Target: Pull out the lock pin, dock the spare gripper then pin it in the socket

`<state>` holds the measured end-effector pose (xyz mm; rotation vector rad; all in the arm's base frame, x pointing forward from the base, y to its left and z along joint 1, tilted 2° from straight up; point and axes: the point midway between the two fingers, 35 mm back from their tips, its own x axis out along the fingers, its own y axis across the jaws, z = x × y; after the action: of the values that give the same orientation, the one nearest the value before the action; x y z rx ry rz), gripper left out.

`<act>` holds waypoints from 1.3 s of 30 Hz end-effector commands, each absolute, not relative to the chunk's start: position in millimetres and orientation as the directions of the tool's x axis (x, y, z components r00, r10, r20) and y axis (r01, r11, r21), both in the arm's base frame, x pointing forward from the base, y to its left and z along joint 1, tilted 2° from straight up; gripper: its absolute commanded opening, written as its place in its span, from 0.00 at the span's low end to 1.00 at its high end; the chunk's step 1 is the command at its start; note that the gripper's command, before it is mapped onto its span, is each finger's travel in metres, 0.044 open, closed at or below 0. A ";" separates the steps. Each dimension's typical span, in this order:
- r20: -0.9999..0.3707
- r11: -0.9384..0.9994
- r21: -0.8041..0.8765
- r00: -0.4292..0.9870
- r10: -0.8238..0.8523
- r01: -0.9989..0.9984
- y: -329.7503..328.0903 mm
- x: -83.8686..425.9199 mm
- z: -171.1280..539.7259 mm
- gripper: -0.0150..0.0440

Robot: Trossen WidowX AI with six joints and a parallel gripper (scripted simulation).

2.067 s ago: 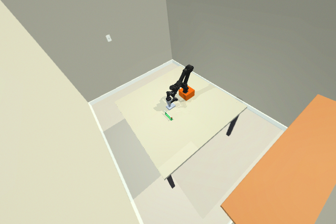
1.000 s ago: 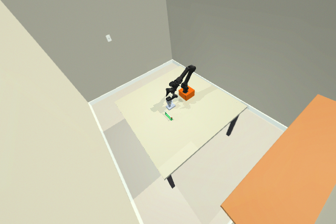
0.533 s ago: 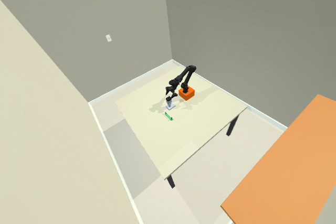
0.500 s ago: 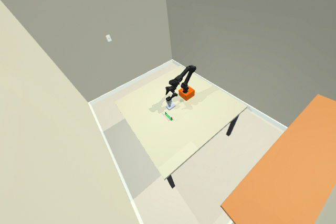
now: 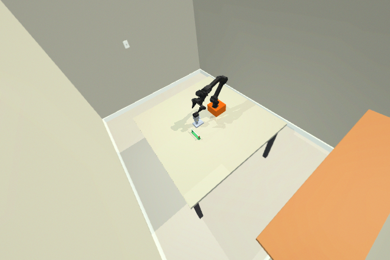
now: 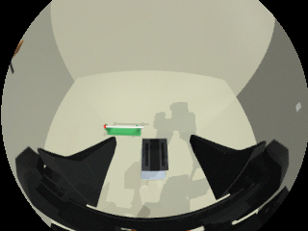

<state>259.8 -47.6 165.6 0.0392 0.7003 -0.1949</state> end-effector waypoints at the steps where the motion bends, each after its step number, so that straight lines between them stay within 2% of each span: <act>1: -0.644 0.981 -0.029 0.747 -0.165 0.192 -47.3 259.6 175.3 1.00; 5: -0.643 0.981 -0.029 0.748 -0.164 0.191 -47.4 259.9 170.0 1.00; 15: -0.690 0.979 -0.011 0.707 -0.154 0.203 13.0 247.8 164.3 0.56; 25: -0.646 0.981 -0.021 0.746 -0.160 0.192 69.1 218.8 173.4 0.56; 30: -0.643 0.982 -0.030 0.749 -0.161 0.185 72.5 217.5 175.0 0.56; 34: -0.704 0.975 -0.211 0.680 -0.205 0.076 75.9 238.3 179.8 0.56; 39: -0.786 0.899 -0.408 0.560 -0.260 -0.156 77.8 273.4 179.4 0.56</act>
<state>249.5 76.2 183.0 -0.2528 0.8512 -0.1397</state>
